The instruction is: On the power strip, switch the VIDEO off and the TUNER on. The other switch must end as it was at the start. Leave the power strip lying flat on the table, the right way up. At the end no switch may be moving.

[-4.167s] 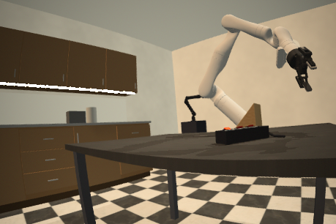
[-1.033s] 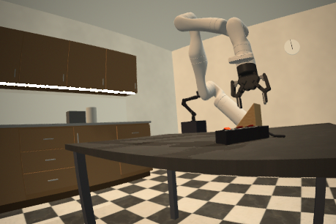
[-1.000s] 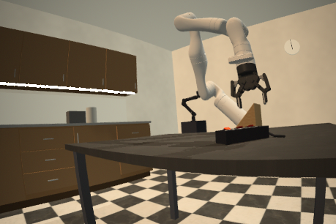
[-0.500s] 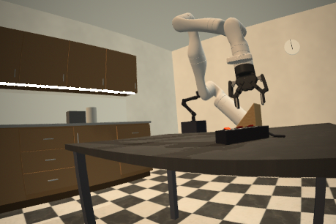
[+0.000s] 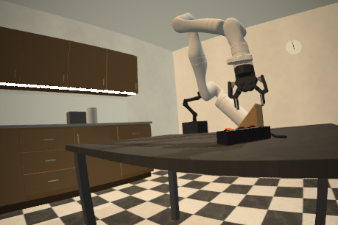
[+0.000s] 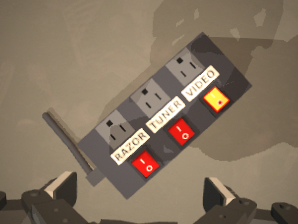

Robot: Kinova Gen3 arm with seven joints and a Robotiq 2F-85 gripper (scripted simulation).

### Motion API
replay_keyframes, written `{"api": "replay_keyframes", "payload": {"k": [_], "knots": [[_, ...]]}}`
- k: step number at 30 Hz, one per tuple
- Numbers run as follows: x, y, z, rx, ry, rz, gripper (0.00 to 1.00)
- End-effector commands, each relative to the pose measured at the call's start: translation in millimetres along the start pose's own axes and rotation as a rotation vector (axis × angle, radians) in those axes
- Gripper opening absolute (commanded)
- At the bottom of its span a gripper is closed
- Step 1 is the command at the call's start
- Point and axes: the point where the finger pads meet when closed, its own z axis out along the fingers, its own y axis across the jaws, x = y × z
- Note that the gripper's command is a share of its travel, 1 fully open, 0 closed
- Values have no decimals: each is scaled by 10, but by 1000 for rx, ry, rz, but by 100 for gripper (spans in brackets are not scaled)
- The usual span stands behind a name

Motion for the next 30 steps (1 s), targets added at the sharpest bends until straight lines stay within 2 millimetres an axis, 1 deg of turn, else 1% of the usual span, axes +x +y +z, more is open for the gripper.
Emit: {"api": "replay_keyframes", "payload": {"k": [1, 30], "knots": [[4, 17, -7, 2, -3, -7, 100], [-10, 122, -2, 3, -25, -69, 100]]}}
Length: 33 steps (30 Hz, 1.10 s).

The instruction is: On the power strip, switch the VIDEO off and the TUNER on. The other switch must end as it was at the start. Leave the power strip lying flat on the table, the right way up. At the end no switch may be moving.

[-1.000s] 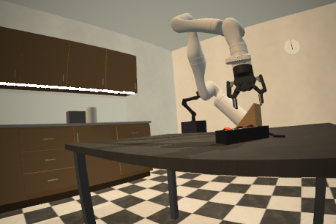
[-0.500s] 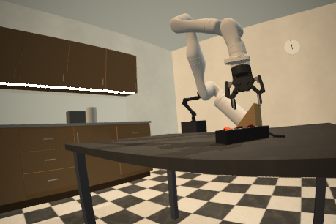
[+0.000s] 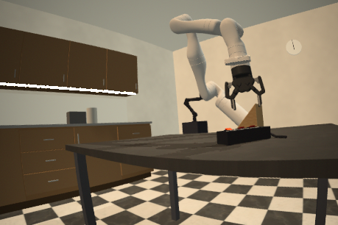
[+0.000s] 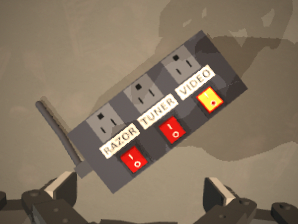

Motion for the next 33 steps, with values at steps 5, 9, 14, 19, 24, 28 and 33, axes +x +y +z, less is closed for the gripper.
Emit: {"api": "replay_keyframes", "payload": {"k": [5, 9, 14, 19, 24, 28, 33], "knots": [[4, 20, -6, 2, -3, -7, 100], [1, 31, -6, 3, -5, -13, 100], [-1, 40, -5, 3, -7, -19, 100], [-2, 49, -5, 3, -9, -24, 100], [-5, 62, -5, 3, -12, -32, 100], [-6, 66, -4, 3, -13, -35, 100], [-8, 73, -4, 3, -14, -39, 100]]}}
